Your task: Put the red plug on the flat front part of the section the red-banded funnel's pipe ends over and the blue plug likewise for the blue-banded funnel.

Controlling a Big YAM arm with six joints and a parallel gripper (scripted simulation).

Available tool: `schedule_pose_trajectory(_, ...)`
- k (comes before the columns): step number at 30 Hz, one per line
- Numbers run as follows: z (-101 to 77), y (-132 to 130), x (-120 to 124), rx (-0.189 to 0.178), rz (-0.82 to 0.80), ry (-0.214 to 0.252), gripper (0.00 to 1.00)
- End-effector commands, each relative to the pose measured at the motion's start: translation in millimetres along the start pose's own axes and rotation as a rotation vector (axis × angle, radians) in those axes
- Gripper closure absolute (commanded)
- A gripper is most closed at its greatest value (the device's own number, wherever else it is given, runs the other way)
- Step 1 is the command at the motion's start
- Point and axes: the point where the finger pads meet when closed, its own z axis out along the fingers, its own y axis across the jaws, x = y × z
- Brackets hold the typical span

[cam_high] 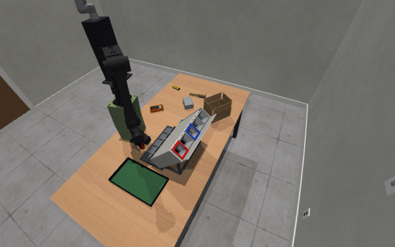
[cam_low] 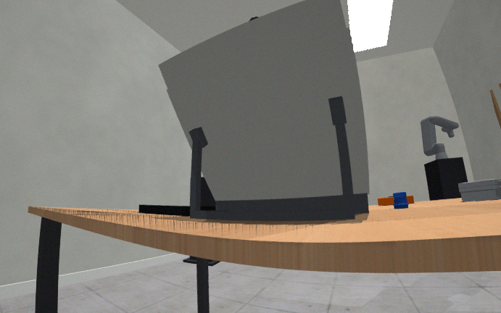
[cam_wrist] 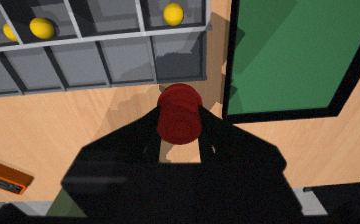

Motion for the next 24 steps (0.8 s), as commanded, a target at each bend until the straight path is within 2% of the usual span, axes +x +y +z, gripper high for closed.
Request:
schedule_pose_trajectory(1, -1.9, 3, 1, -0.016, -0.071, 0.009, 1.00)
schedule_pose_trajectory(14, -1.8, 0, 0, -0.014, -0.070, 0.008, 1.00)
schedule_pose_trajectory(24, 65.2, 0, 1, -0.013, -0.072, 0.008, 1.00)
